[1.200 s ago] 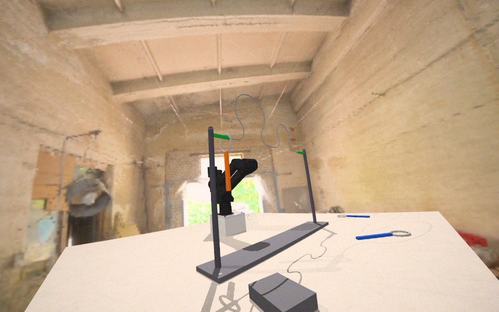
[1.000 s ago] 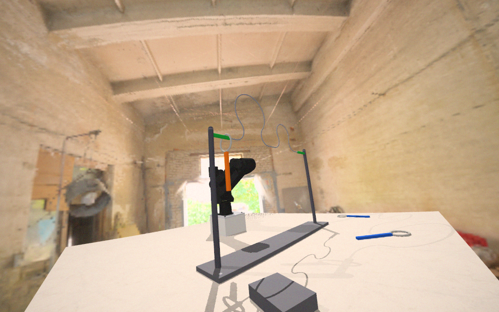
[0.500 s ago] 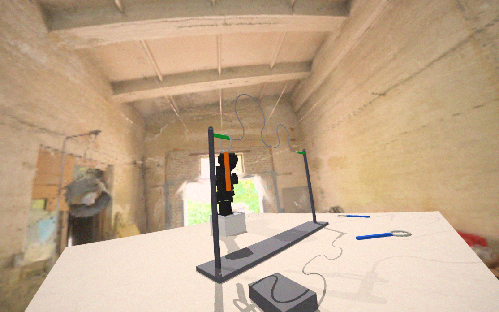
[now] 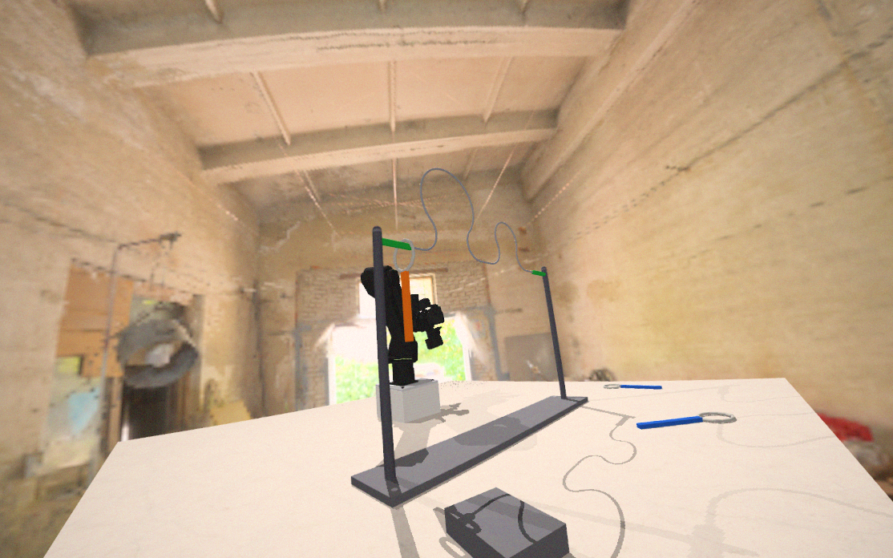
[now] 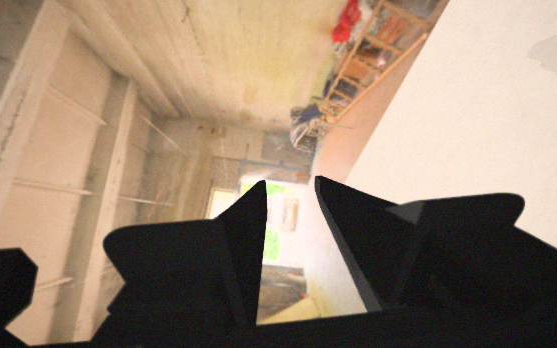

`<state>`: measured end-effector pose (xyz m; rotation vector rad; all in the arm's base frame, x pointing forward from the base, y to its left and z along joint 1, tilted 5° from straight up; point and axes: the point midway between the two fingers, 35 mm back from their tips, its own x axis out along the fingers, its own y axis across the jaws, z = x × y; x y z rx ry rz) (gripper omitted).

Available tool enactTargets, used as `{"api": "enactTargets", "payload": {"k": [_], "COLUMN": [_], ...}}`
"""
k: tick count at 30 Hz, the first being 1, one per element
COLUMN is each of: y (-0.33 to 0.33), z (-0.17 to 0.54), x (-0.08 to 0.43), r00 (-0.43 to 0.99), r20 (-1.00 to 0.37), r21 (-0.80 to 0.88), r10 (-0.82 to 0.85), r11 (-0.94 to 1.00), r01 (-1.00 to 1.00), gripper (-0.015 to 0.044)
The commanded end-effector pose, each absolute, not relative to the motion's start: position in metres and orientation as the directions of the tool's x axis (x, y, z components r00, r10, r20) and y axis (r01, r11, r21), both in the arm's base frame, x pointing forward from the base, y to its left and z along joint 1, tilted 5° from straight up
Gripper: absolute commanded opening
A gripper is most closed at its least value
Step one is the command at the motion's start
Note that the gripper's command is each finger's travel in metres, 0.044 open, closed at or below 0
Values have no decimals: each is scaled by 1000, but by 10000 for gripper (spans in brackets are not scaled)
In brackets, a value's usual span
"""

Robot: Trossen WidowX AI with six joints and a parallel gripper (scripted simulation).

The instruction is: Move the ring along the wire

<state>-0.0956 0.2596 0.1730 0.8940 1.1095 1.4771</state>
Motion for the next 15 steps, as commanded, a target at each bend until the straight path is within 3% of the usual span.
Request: {"api": "enactTargets", "payload": {"k": [1, 15], "y": [274, 302], "z": [177, 180], "x": [-75, 14], "r00": [-126, 93], "r20": [-14, -4], "r21": [939, 867], "r10": [992, 996], "r11": [-30, 50], "r01": [-343, -496], "gripper": [160, 160]}}
